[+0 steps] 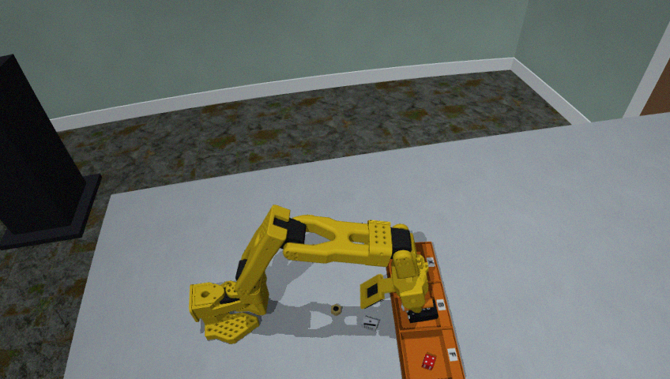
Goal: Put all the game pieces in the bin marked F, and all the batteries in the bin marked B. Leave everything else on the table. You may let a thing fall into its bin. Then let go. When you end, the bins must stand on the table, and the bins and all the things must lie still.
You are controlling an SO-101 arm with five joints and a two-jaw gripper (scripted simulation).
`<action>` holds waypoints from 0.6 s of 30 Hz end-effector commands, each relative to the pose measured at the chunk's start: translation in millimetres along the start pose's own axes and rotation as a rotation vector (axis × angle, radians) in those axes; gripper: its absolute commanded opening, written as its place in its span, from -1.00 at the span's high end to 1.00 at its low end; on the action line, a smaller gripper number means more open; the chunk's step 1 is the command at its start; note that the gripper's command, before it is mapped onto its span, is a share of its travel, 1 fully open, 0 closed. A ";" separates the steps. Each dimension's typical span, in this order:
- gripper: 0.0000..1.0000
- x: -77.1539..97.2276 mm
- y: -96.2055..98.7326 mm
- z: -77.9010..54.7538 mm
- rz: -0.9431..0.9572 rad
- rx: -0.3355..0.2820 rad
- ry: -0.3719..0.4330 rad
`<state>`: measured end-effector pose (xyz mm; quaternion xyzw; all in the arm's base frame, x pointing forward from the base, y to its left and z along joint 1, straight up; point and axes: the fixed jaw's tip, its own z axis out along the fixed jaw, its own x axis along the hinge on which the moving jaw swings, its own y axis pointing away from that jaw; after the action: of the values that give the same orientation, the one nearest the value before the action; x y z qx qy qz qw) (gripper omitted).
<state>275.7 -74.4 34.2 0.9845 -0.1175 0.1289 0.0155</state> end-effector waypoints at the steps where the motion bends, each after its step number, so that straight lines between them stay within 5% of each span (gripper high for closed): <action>1: 1.00 11.3 2.6 -12.8 0.004 -0.002 0.077; 18: 1.00 10.1 2.6 -7.0 0.004 -0.002 0.077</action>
<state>277.5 -74.9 31.2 0.9835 -0.1175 0.1366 0.0165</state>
